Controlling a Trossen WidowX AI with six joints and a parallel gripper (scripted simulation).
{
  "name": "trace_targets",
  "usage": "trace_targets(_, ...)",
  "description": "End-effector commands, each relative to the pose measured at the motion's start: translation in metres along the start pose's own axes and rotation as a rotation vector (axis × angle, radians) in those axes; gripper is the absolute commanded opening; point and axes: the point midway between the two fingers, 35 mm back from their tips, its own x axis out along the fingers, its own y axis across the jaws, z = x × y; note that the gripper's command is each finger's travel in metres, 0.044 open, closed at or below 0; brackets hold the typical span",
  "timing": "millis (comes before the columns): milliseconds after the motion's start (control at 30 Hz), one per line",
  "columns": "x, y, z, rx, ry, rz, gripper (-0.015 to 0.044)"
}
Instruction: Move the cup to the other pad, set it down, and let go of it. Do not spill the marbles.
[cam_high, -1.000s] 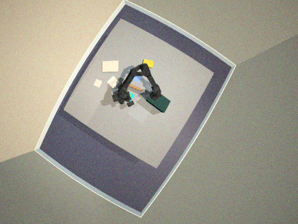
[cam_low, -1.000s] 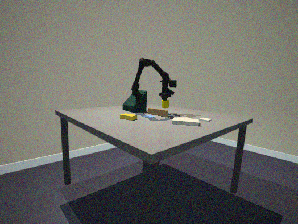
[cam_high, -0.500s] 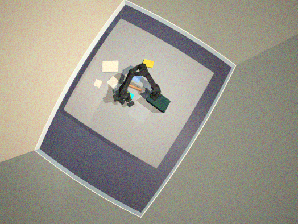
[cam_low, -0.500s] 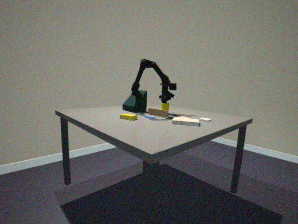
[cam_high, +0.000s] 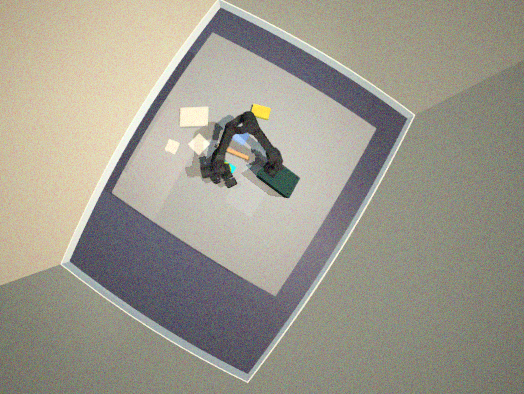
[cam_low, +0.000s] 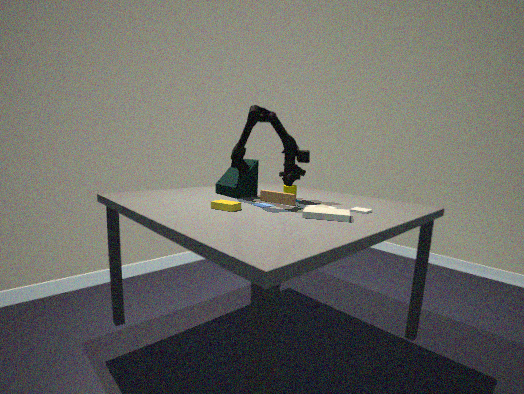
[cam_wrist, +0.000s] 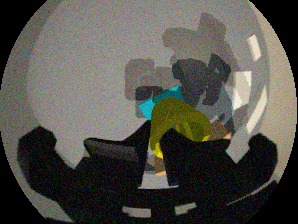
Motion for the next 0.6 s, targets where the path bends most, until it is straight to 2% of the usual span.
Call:
trace_targets(0, 0.0038, 0.0019, -0.0033, -0.012, 0.010, 0.000, 0.0000)
trace_targets(433, 0.0011, 0.0004, -0.0004, -0.001, 0.001, 0.000, 0.0000)
trace_targets(567, 0.0011, 0.0004, -0.0004, -0.001, 0.001, 0.000, 0.0105)
